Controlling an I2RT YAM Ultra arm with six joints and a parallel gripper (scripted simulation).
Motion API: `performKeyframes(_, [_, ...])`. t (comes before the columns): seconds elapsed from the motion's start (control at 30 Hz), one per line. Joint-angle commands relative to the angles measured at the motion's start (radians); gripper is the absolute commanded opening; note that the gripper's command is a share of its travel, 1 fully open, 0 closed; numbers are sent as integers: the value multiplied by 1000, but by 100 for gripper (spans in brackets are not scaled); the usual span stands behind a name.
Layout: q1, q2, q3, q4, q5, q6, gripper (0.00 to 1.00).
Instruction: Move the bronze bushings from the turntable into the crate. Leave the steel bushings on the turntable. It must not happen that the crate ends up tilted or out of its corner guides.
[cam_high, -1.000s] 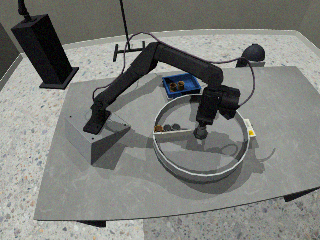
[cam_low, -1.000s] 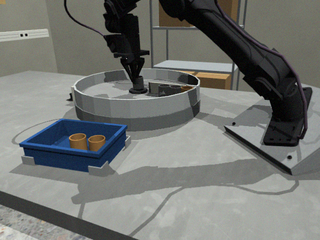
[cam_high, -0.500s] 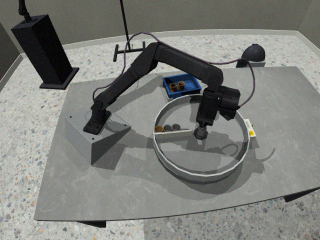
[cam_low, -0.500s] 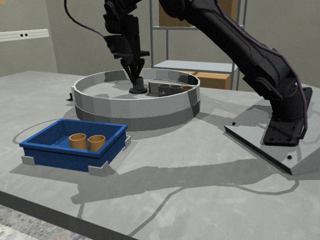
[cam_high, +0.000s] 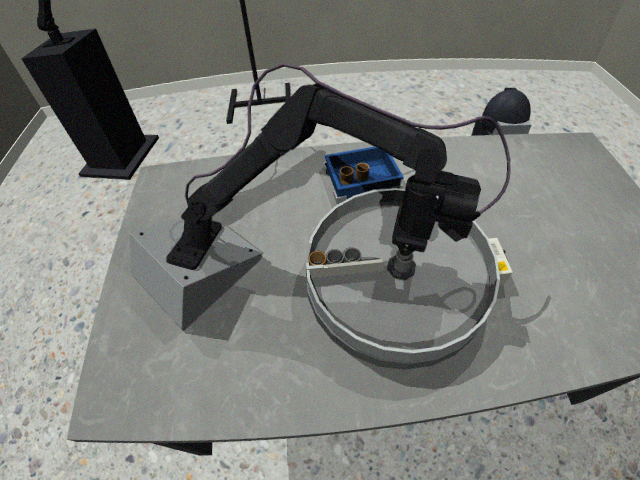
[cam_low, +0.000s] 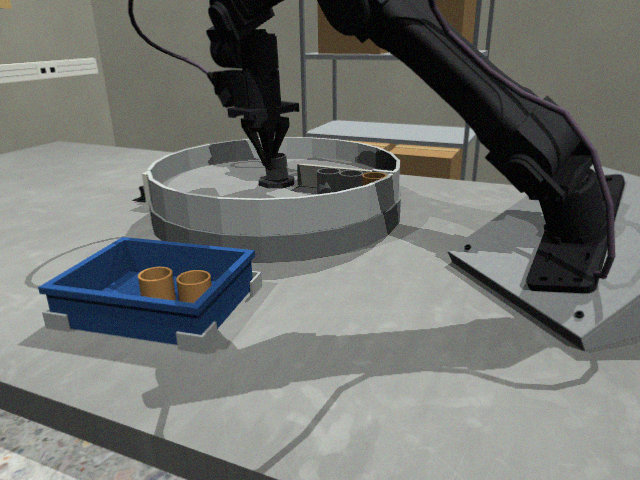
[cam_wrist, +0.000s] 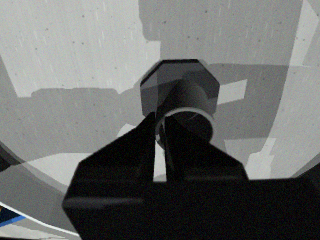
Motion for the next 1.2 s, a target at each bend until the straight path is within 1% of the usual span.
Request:
performKeyframes(0.0, [-12,-41,16,13,8,5,0])
performKeyframes(0.73, [-12,-41,16,13,8,5,0])
performKeyframes(0.77, [-12,-41,16,13,8,5,16])
performKeyframes(1.17, [-12,-41,16,13,5,5,16])
